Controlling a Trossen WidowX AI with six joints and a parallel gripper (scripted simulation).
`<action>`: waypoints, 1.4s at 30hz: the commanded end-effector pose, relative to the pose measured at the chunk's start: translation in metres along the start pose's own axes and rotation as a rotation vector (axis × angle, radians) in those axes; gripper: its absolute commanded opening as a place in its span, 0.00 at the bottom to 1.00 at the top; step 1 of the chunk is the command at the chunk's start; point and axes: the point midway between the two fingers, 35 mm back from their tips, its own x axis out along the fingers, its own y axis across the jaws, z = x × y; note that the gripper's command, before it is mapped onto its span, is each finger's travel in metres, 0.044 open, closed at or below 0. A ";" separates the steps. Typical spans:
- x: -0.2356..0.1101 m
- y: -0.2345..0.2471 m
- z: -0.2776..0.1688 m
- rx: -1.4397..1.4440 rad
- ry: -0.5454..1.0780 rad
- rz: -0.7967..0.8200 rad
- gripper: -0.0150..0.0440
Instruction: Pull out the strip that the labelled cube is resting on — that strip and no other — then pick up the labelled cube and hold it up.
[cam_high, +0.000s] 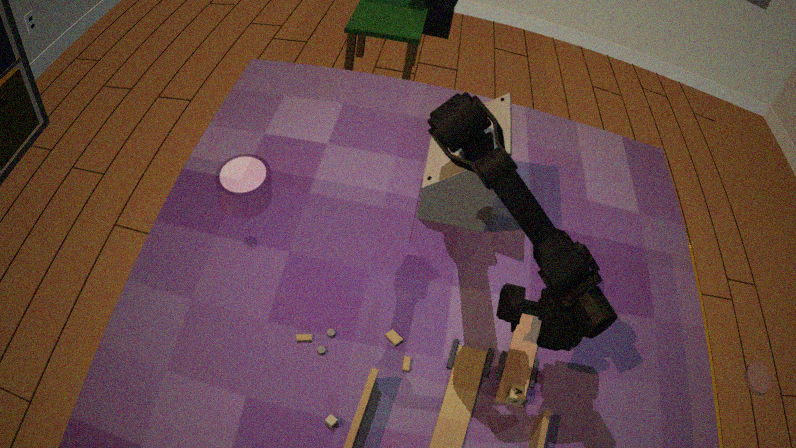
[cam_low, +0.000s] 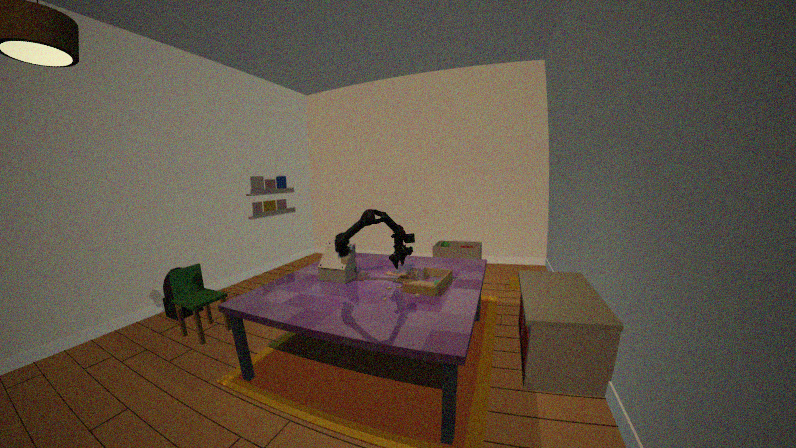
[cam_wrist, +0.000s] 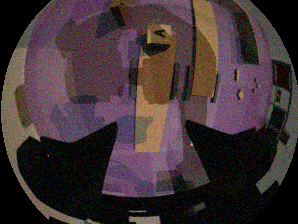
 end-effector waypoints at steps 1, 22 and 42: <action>-0.001 -0.001 0.014 -0.005 0.000 -0.006 1.00; -0.012 -0.009 0.108 -0.002 -0.004 -0.007 1.00; 0.019 -0.010 0.110 -0.002 -0.004 -0.008 0.68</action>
